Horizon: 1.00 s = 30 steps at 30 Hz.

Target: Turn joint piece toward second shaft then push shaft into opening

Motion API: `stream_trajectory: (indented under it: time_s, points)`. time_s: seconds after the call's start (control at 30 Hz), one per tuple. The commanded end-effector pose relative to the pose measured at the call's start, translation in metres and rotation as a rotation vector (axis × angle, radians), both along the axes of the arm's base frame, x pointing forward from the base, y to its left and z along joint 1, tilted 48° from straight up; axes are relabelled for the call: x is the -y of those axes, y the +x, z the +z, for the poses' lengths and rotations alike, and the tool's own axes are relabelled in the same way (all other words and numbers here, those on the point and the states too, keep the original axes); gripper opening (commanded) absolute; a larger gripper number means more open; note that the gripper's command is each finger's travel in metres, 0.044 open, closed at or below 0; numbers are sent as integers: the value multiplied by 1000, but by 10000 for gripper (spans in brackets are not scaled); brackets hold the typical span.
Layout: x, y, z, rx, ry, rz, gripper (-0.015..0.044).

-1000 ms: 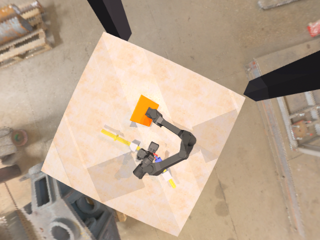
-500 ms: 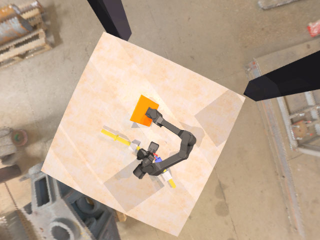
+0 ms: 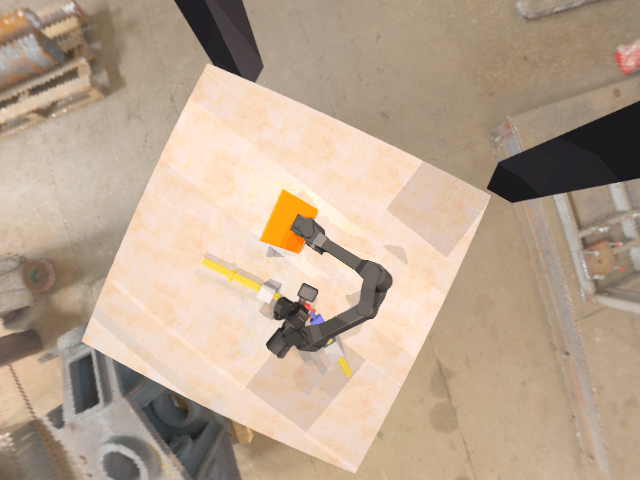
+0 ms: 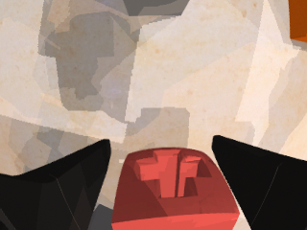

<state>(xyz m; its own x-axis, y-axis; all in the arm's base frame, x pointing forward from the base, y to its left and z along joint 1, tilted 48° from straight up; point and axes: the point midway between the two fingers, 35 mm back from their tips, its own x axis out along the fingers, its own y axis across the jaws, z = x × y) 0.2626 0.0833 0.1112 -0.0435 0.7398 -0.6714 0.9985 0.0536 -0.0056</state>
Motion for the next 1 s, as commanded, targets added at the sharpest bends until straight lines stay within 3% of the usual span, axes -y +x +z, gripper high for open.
stream_trajectory:
  time_s: [0.0,0.4,0.63,0.8,0.97]
  points:
    - [0,0,0,0,0,0,436]
    - [1,0,0,-1,4,1,440]
    - [22,1,15,-15,159,-4,440]
    - [21,1,15,-12,164,-8,440]
    - [40,6,31,99,126,4,440]
